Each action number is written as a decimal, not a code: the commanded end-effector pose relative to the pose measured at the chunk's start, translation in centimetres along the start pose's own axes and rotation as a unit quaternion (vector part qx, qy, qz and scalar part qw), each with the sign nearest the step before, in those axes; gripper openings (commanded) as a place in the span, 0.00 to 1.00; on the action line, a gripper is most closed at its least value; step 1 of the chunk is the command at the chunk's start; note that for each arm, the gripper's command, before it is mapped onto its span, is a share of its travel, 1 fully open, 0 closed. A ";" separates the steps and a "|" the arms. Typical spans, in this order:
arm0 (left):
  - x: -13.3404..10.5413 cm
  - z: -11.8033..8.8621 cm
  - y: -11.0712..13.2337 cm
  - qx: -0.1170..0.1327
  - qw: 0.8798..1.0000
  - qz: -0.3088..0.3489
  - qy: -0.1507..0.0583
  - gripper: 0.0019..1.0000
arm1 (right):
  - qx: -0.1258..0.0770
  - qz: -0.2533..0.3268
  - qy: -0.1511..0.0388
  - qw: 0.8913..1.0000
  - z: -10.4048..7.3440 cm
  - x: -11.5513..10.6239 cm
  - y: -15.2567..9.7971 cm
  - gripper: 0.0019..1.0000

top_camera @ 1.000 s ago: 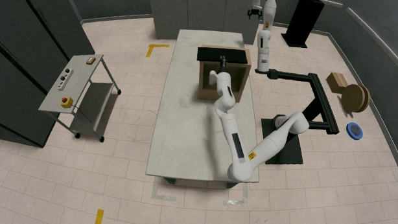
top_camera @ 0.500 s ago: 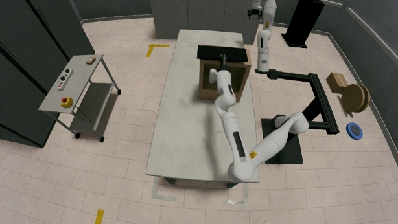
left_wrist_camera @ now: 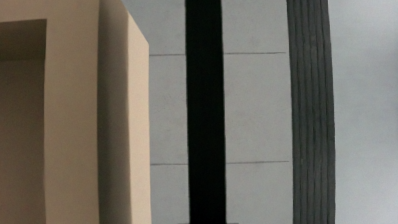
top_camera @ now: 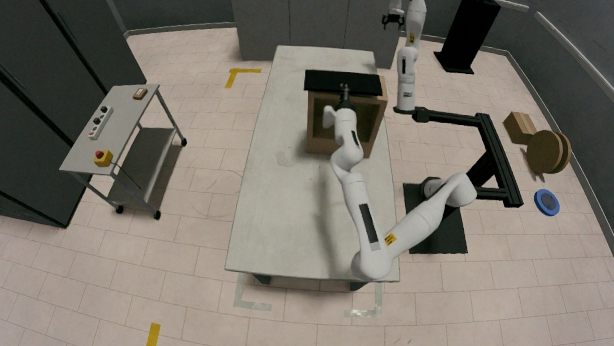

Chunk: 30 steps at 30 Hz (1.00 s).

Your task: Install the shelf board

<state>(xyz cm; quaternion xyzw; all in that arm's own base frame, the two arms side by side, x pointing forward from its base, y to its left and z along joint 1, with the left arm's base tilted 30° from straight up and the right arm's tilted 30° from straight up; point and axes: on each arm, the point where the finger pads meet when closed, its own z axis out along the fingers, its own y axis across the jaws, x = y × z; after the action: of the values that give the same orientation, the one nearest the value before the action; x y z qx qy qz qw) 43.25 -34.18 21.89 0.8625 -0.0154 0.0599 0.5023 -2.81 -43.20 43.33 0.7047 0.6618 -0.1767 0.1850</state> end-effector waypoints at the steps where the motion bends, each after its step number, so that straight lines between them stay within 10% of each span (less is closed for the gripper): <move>1: 0.0 0.0 0.1 0.000 1.000 0.001 -0.001 0.19 | 0.000 0.000 -0.001 1.000 0.0 0.0 0.0 1.00; 18: -0.3 -1.4 0.1 0.000 1.000 0.001 -0.022 0.19 | 0.000 0.000 -0.001 1.000 0.0 0.0 0.0 1.00; 30: -1.3 -6.5 0.1 0.000 1.000 0.001 -0.022 0.19 | 0.000 0.000 -0.001 1.000 0.0 0.0 0.0 1.00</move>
<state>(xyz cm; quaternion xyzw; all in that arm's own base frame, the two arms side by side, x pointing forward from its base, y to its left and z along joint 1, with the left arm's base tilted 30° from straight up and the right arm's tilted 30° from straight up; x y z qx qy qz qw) 41.79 -29.88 24.18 0.8636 -0.0267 0.0408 0.5018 -2.81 -43.20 43.33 0.7047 0.6618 -0.1767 0.1850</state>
